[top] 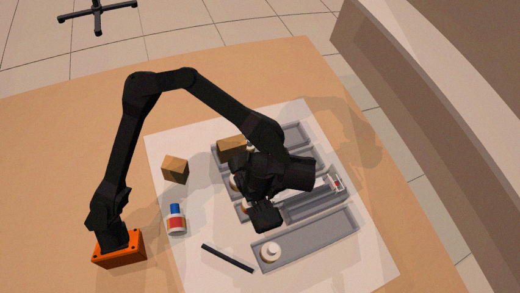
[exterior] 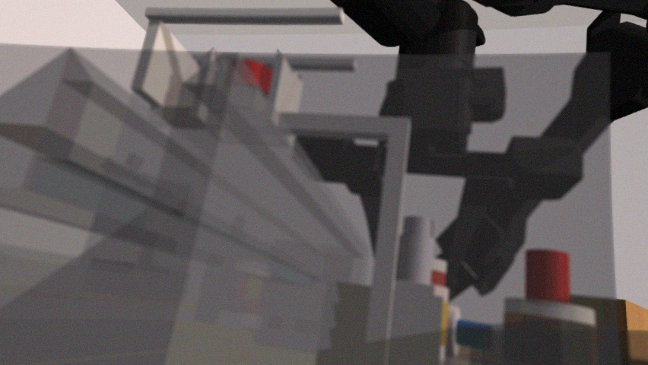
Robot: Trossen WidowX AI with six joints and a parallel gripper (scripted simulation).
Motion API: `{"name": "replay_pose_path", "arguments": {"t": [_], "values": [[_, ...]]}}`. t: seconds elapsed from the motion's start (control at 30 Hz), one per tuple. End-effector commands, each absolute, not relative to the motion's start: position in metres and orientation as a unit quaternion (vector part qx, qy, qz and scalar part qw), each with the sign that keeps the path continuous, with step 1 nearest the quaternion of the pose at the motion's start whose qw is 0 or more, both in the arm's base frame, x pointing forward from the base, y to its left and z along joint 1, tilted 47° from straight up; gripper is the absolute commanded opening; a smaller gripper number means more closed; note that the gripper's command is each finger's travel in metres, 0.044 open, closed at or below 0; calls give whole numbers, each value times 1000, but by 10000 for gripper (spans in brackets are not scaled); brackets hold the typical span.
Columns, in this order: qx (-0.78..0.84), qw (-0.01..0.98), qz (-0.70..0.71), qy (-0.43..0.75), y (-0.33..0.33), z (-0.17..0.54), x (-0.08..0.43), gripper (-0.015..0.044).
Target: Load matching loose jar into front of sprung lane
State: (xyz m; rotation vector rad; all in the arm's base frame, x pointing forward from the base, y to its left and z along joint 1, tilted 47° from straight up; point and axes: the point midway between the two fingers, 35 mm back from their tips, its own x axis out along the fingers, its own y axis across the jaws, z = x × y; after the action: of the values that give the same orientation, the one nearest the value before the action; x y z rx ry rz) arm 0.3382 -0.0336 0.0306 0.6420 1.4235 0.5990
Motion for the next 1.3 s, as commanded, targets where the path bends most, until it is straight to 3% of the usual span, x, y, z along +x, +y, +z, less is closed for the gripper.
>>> {"name": "replay_pose_path", "arguments": {"t": [0.0, 1.27], "values": [[285, 678, 269, 622, -33, 33, 345, 0], [285, 678, 269, 622, -24, 24, 345, 0]]}}
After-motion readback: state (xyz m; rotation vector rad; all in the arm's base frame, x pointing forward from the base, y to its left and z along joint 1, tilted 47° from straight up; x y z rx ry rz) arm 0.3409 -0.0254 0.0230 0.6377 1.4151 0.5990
